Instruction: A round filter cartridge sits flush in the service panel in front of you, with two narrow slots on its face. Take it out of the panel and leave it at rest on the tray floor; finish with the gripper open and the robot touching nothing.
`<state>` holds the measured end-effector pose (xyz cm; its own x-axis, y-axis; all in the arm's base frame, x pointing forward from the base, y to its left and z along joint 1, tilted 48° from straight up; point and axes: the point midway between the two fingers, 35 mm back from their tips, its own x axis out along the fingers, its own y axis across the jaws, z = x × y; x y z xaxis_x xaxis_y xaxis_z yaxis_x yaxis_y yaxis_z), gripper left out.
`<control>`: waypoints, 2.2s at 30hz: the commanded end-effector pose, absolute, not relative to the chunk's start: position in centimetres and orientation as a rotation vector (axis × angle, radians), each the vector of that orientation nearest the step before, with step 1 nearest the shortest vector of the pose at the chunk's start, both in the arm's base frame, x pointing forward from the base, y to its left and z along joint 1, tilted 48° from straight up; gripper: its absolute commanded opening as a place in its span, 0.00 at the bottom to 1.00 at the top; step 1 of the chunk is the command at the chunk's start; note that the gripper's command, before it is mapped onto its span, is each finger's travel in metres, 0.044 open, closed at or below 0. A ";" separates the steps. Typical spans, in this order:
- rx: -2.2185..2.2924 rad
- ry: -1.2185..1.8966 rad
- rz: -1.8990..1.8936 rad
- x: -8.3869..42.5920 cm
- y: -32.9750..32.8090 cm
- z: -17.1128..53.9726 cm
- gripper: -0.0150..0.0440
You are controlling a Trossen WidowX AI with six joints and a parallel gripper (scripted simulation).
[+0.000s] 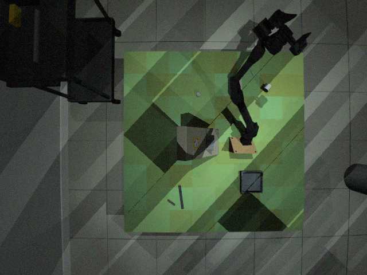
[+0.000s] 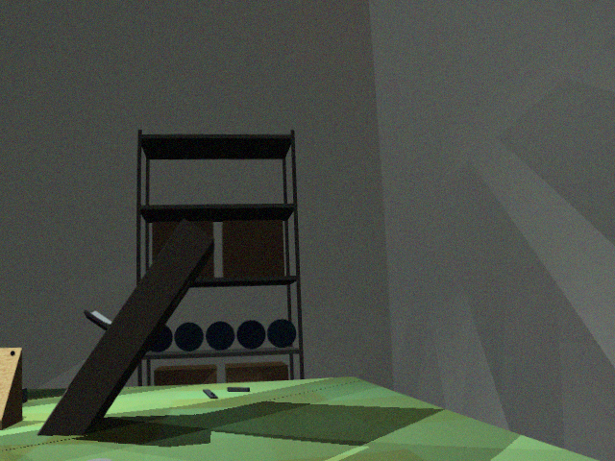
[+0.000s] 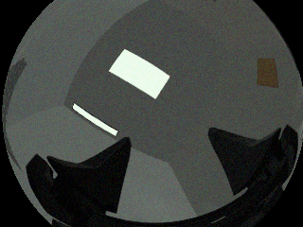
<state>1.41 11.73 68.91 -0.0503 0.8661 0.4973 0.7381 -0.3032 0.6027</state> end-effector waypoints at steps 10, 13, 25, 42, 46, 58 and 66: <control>1.954 1.456 1.012 -3.4 20.5 62.5 0.49; 1.925 1.345 0.888 -3.3 24.0 59.3 0.42; 1.777 0.944 0.402 4.4 33.6 45.1 0.42; 1.667 0.363 -0.316 22.2 29.4 26.9 0.42; 1.599 0.198 -0.489 25.7 25.3 22.7 0.42; 1.458 -0.051 -0.738 29.2 17.3 17.0 0.42; 1.458 -0.051 -0.739 29.3 17.2 16.9 0.42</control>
<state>29.18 17.39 17.08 0.7827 -0.4759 -0.4011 0.4234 -0.0650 0.9036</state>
